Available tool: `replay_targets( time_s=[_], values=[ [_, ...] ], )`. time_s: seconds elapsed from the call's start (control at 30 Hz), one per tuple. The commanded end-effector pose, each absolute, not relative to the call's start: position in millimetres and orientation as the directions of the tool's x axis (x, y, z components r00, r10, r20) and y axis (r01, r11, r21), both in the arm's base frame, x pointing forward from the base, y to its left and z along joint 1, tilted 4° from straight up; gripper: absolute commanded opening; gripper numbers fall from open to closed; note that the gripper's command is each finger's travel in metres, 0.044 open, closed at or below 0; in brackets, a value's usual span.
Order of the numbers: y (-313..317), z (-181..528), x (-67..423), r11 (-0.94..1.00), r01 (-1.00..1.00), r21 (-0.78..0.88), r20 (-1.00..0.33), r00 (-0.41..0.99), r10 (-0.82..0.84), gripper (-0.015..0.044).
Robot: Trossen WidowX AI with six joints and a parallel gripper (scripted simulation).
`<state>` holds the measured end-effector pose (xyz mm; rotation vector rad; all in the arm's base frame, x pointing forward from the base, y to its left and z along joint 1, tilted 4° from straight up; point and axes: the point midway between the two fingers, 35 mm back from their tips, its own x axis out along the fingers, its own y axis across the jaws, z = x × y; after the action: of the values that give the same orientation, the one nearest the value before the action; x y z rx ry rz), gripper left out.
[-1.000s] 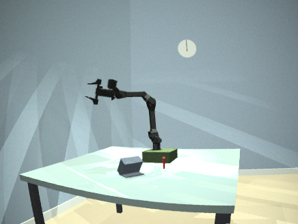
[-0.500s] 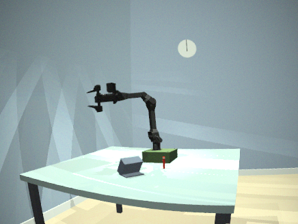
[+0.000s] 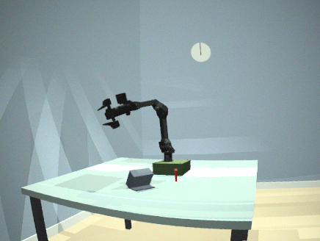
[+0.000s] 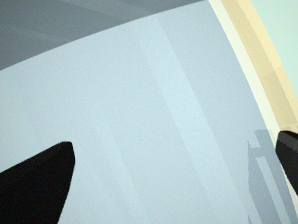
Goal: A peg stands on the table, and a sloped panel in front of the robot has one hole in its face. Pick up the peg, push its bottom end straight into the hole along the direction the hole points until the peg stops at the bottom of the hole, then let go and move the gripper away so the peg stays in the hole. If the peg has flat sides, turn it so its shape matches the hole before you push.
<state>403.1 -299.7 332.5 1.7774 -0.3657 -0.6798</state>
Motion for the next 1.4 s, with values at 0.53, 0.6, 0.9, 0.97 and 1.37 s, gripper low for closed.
replay_targets(
  time_s=[0.53,0.6,0.9,0.97,1.37],
  values=[
    [-182,230,447,-0.621,0.305,0.722,-0.577,0.761,-0.297,0.0440],
    [-169,221,448,-0.642,0.328,0.693,-0.605,0.748,-0.271,0.0440],
    [-114,181,446,-0.717,0.422,0.555,-0.721,0.674,-0.161,0.0440],
    [-102,174,445,-0.729,0.440,0.524,-0.743,0.655,-0.139,0.0440],
    [-33,130,426,-0.777,0.530,0.341,-0.860,0.510,-0.029,0.0440]
  ],
)
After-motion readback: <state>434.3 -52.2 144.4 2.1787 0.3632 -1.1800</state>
